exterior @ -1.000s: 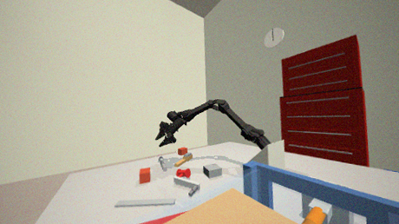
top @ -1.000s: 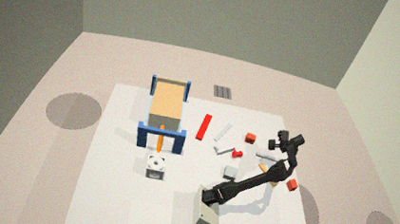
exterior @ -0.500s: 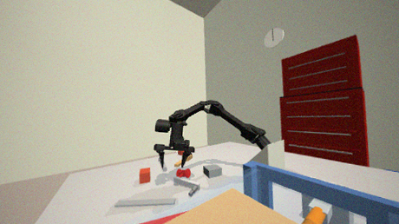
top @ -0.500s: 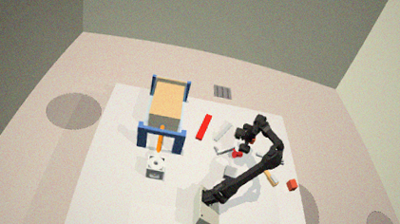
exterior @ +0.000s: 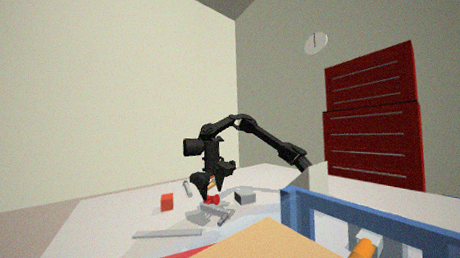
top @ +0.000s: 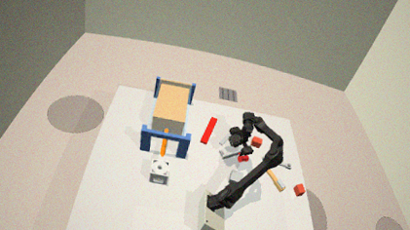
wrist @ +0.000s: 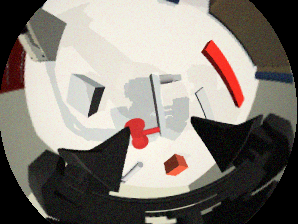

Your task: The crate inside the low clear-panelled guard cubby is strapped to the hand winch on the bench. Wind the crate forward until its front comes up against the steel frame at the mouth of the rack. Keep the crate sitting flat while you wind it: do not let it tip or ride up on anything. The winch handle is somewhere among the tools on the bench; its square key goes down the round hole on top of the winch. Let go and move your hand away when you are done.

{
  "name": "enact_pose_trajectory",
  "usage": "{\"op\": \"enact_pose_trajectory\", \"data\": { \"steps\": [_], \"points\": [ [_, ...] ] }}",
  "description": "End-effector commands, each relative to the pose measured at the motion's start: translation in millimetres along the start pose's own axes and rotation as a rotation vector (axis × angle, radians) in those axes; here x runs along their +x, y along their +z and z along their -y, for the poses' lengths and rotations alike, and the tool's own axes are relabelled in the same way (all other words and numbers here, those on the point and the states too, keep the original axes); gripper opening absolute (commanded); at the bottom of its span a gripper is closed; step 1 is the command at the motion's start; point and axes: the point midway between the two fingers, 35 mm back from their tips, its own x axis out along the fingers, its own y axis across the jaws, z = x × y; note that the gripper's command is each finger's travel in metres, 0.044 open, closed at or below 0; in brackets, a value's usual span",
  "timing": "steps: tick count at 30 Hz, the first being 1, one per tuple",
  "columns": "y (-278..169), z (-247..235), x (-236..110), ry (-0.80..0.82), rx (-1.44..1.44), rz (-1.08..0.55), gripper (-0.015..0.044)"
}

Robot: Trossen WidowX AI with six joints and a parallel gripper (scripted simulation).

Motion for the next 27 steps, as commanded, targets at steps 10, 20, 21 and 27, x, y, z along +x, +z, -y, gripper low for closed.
{"op": "enact_pose_trajectory", "data": {
  "steps": [10,20,21,27],
  "points": [
    [10.7,5.2,44.9,0.008,-0.018,-0.006,0.044],
    [10.6,5.1,52.8,0.008,-0.018,-0.006,0.044],
    [10.6,5.1,54.4,0.008,-0.018,-0.006,0.044],
    [9.2,5.2,55.6,0.006,-0.01,-0.008,0.0433]
  ]
}}
